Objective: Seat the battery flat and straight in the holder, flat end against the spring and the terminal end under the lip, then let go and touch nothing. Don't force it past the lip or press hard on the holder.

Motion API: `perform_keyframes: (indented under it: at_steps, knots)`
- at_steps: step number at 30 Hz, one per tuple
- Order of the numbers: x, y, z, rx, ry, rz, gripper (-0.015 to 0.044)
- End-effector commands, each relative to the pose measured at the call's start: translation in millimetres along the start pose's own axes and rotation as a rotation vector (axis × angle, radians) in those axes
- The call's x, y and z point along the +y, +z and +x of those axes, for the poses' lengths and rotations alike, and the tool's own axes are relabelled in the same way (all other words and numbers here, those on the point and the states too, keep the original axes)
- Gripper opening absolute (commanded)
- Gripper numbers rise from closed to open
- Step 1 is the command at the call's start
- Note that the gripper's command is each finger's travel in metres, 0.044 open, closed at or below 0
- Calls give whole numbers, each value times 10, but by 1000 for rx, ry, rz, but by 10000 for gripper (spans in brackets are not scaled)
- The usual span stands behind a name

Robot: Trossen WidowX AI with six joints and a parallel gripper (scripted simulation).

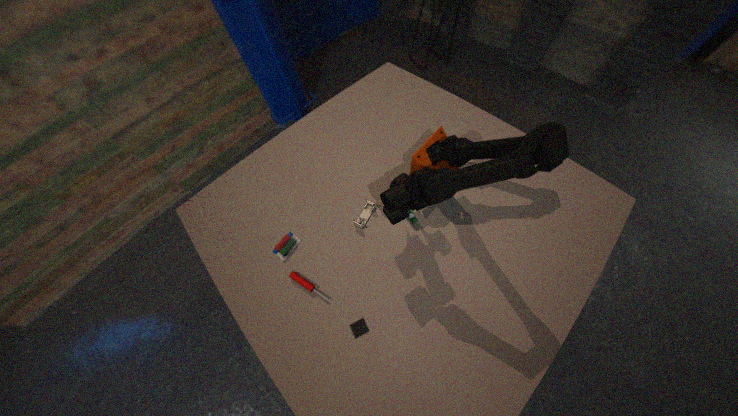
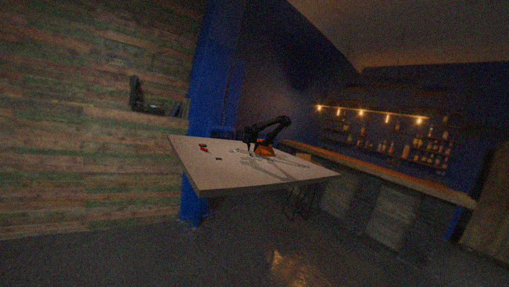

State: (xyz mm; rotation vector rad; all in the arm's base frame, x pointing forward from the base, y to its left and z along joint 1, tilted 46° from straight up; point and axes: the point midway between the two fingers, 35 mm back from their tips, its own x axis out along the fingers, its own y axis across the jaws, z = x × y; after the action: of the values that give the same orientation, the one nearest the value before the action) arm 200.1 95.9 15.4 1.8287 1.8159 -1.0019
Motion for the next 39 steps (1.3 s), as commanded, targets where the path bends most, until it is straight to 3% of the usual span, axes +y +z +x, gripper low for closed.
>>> perform_keyframes:
  at_steps: [1, 19, 24, 29, 39]
  knots:
    - [-18, 7, 85, 3, -8, 10, 232]
    - [-42, -3, 339, 8, -10, 10, 232]
    - [-42, -3, 339, 8, -10, 10, 101]
    - [-42, -3, 339, 8, -10, 10, 70]
    - [13, 8, 161, -11, 4, 8, 70]
